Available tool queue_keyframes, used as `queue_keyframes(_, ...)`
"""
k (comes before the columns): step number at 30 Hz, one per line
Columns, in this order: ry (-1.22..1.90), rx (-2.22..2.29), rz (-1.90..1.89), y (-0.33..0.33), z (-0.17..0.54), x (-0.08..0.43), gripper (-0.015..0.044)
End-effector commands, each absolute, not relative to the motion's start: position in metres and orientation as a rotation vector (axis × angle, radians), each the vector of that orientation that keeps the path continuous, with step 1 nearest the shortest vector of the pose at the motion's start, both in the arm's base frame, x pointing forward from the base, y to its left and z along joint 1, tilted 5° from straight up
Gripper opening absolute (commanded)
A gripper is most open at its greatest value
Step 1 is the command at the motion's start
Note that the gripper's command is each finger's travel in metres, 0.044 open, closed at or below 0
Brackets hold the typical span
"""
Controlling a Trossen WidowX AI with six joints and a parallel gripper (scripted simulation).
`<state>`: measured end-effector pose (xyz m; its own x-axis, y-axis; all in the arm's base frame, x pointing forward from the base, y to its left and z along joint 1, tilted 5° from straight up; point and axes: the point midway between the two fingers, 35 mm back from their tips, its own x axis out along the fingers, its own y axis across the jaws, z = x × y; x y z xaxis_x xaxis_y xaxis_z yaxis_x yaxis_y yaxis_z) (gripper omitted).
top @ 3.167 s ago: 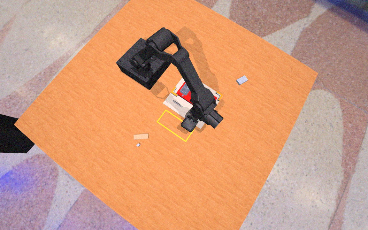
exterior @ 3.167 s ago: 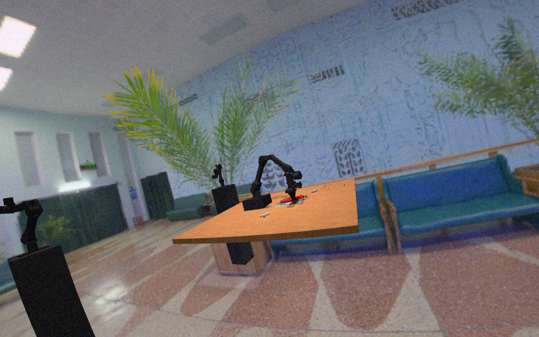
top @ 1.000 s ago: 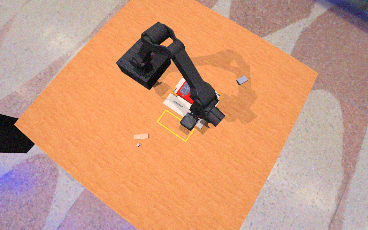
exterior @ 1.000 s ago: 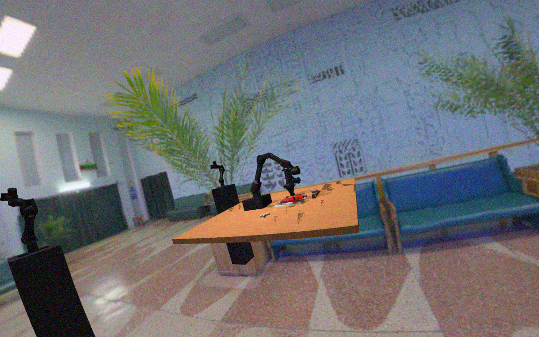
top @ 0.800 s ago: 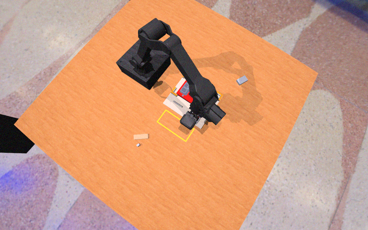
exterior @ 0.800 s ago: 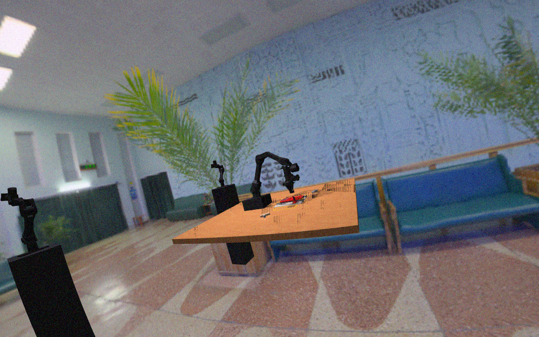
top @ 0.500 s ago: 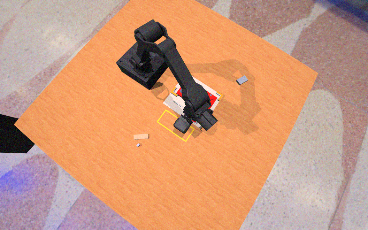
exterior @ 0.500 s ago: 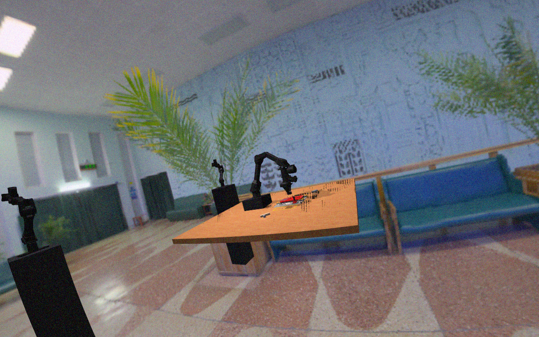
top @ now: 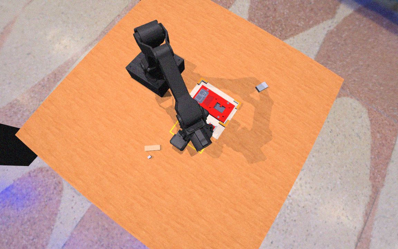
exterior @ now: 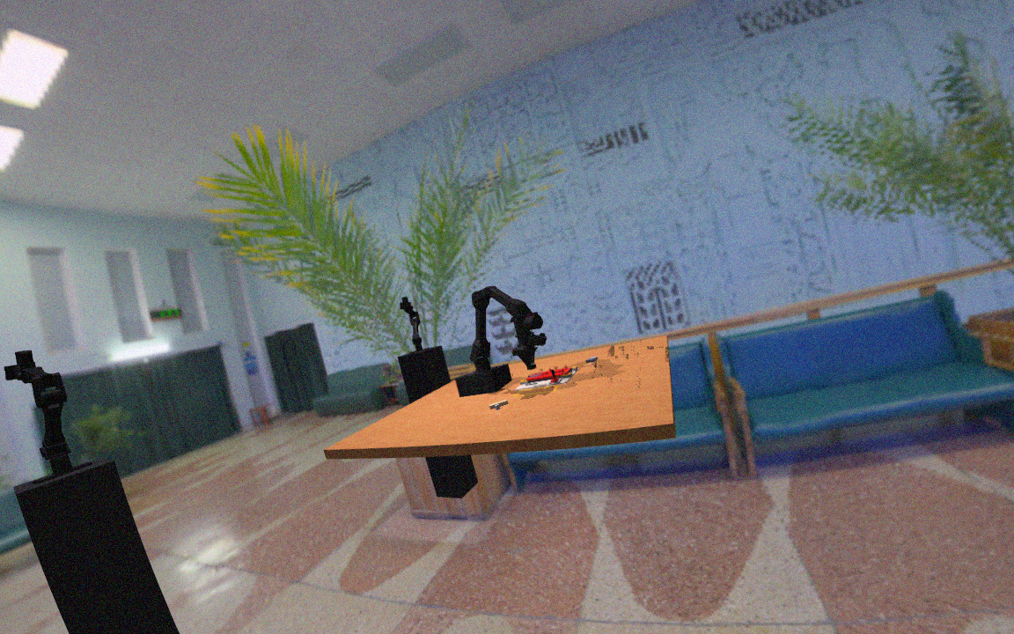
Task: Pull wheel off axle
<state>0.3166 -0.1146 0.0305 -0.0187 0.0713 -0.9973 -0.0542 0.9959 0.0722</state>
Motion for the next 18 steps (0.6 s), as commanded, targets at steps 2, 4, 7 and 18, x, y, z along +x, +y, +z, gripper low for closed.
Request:
queue_keyframes(2, 1.582, -0.002, 0.105, -0.116, 0.027, 0.314, 0.0)
queue_keyframes(4, 1.582, -0.002, 0.105, -0.115, 0.02, 0.314, 0.0)
queue_keyframes(7, 1.582, -0.002, 0.105, -0.115, 0.012, 0.313, 0.0)
queue_keyframes(18, 1.582, -0.002, 0.105, -0.113, -0.036, 0.315, 0.0)
